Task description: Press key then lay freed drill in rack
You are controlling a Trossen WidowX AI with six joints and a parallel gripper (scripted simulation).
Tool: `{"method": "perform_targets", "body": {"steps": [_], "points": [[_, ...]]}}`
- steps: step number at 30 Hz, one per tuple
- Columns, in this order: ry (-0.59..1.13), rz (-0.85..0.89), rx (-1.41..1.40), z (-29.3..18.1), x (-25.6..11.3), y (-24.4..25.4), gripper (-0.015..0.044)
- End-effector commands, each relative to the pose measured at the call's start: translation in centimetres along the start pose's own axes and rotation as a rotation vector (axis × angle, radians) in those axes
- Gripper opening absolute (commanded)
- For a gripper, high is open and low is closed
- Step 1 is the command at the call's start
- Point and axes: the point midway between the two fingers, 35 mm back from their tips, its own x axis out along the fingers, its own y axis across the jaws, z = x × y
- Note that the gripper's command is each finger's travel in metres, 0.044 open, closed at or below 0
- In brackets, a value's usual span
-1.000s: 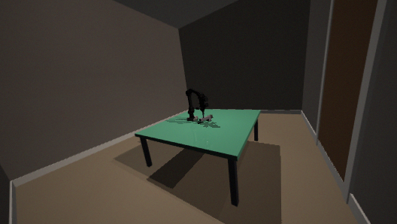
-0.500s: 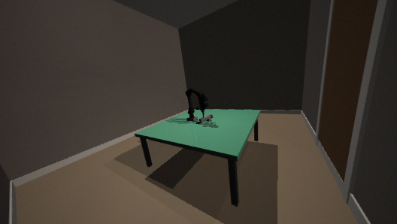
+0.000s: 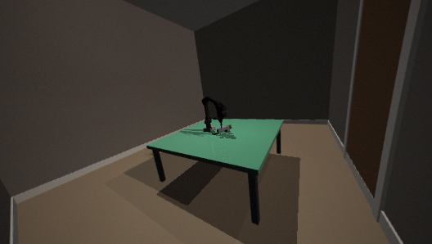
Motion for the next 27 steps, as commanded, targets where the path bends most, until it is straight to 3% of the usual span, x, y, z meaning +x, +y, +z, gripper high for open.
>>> {"method": "perform_targets", "body": {"steps": [1,9,20,23,26,27], "points": [[0.055,0.003,0.004,-0.7,2.1,0.1,0.0000],[0.055,0.003,0.004,-0.6,2.5,0.1,0.0000],[0.055,0.003,0.004,0.5,-5.3,0.0,0.0289],[0.038,0.004,-0.090,1.0,-4.0,0.8,0.0368],[0.038,0.017,-0.494,1.7,-1.5,4.9,0.0440],[0.037,0.023,-0.638,1.8,-0.6,6.4,0.0440]]}}
